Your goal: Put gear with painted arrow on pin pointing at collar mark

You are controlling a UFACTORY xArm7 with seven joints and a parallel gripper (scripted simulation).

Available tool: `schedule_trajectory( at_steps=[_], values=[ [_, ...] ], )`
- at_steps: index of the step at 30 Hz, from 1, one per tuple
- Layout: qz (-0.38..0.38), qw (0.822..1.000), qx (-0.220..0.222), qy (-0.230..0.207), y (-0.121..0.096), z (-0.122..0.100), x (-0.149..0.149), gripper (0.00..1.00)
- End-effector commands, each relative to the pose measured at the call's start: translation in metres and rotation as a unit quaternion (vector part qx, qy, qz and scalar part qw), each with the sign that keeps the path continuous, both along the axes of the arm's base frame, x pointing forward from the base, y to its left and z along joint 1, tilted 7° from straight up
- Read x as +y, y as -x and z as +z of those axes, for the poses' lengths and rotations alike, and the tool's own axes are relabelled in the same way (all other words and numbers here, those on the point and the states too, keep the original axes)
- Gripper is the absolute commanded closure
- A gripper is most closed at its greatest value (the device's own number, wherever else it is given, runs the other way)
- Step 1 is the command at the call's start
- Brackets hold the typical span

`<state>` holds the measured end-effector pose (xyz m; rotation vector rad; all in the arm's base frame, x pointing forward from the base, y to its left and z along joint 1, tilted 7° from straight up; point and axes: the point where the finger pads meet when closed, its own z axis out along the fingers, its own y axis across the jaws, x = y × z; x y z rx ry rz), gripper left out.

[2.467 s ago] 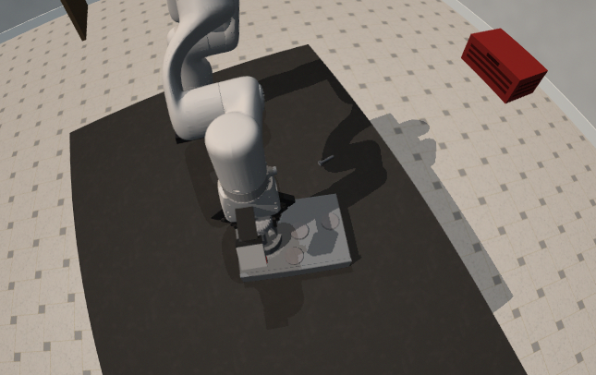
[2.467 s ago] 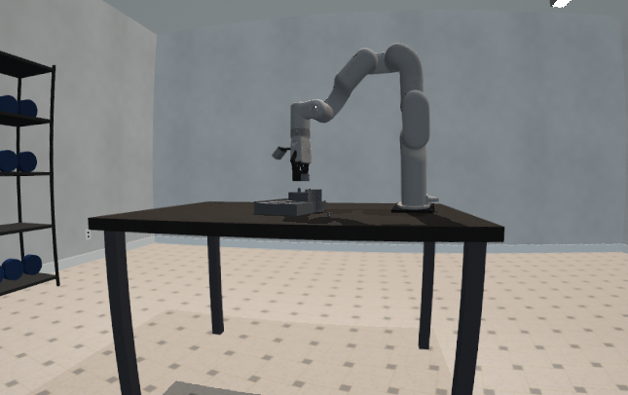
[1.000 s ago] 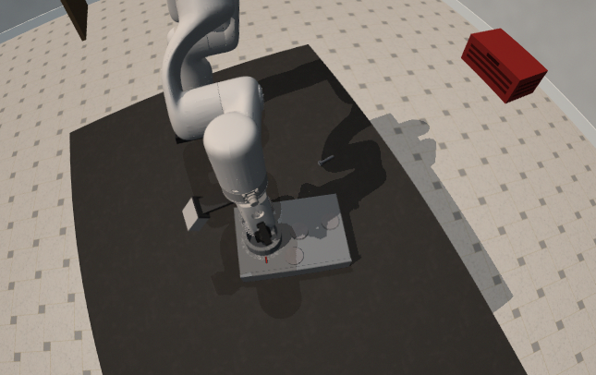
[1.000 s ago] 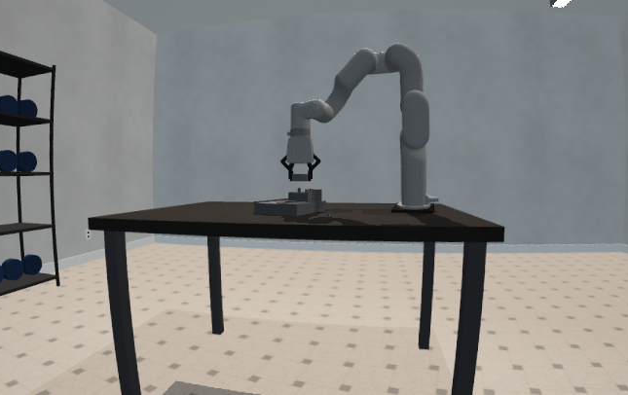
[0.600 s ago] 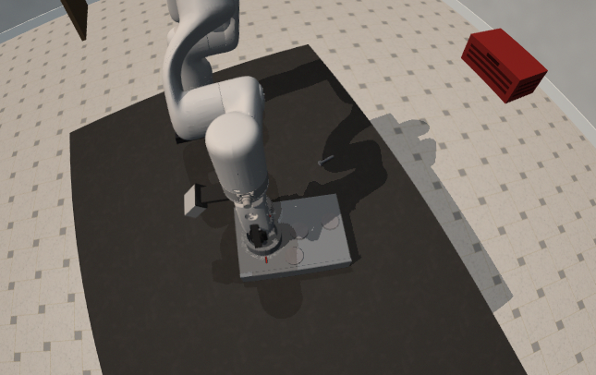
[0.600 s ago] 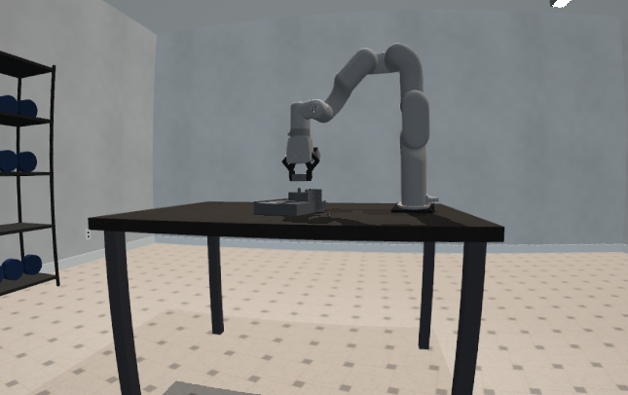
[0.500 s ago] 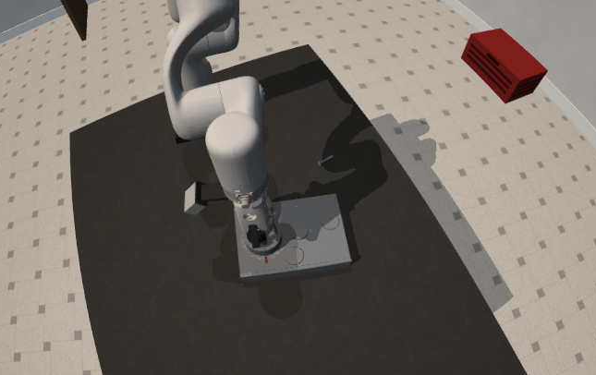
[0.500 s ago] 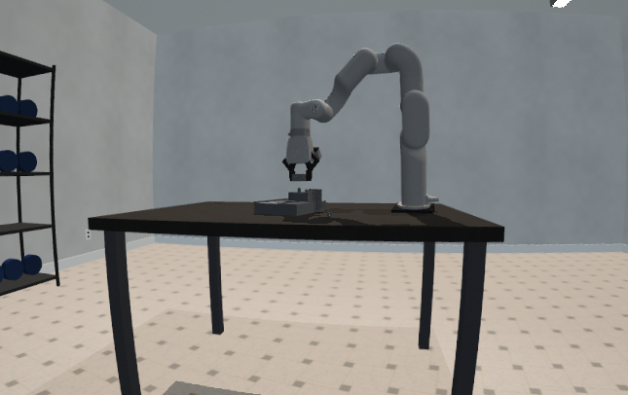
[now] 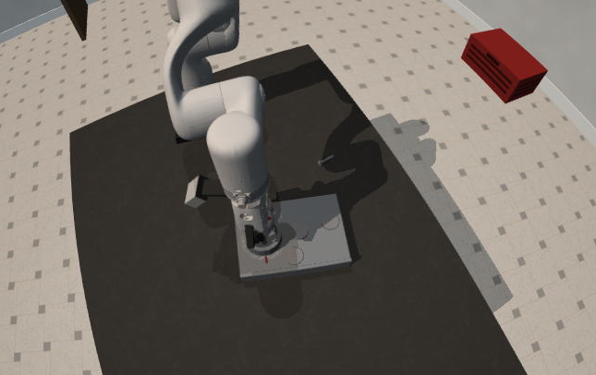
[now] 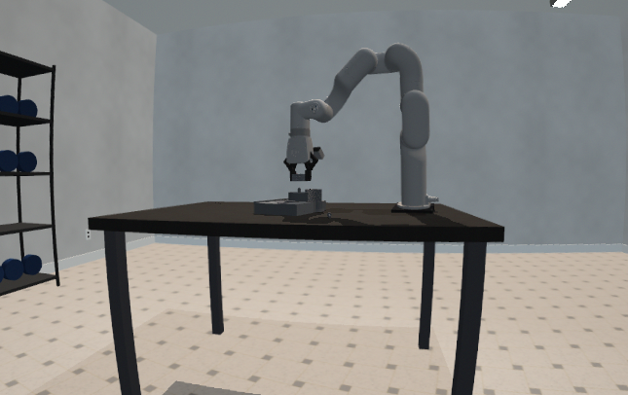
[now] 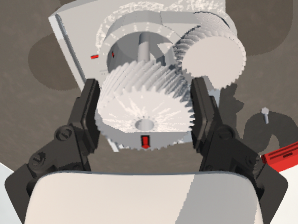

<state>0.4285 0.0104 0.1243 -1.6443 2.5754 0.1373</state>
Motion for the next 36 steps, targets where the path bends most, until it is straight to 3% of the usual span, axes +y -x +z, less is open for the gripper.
schedule_trajectory(
  at_steps=[1,24,36],
  values=[
    [-0.008,1.000,-0.002,0.000,-0.002,0.002,0.000,1.00],
    [-0.009,1.000,-0.001,0.000,-0.002,0.000,0.000,1.00],
    [-0.009,1.000,-0.001,0.000,-0.004,-0.018,0.003,1.00]
  ],
)
